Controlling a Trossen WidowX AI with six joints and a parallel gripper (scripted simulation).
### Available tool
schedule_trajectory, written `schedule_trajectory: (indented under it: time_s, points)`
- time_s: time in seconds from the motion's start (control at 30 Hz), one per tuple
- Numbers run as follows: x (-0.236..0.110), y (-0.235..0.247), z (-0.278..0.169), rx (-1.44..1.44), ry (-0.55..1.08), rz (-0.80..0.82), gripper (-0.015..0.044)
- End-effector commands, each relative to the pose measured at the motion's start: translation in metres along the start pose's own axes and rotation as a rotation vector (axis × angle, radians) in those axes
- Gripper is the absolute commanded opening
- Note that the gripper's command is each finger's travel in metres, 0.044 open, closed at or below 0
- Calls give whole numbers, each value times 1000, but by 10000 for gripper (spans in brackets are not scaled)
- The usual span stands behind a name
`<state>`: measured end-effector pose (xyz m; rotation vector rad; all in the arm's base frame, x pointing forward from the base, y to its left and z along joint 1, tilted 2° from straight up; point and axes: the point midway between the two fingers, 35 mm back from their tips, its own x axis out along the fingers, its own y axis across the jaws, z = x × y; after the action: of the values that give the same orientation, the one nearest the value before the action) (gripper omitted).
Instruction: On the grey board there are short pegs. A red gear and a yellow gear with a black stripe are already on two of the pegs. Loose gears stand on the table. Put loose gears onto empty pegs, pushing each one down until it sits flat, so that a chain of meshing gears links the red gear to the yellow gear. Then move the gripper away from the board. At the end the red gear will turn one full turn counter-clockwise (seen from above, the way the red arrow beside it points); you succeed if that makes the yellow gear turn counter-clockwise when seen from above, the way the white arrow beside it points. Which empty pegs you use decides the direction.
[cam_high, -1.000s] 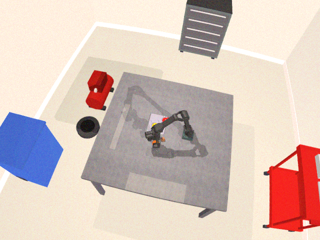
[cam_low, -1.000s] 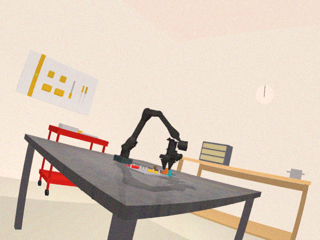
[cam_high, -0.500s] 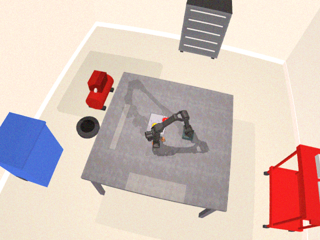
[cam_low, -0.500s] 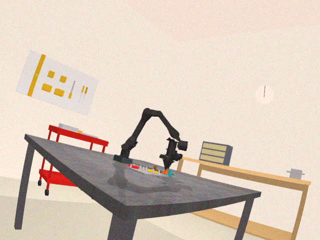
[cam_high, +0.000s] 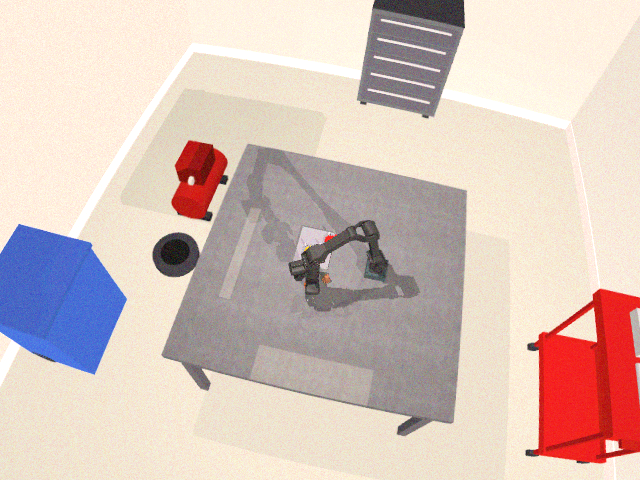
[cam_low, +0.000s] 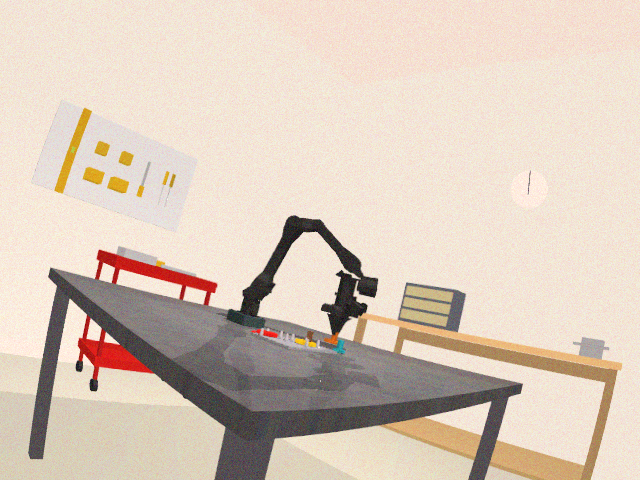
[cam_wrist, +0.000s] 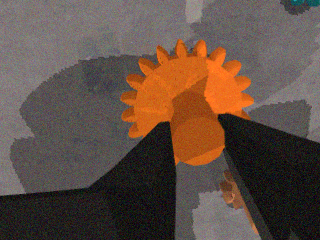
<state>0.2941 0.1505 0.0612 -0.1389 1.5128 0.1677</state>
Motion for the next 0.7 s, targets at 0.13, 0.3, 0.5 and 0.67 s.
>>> schedule_trajectory:
  time_s: [0.13,0.3,0.5,0.67]
  points:
    - [-19,1,4,6,-6,0,0]
    - [-30,1,5,6,-6,1,0]
    - [-44,2,6,6,-6,1,0]
    - [-55,2,6,6,-6,1,0]
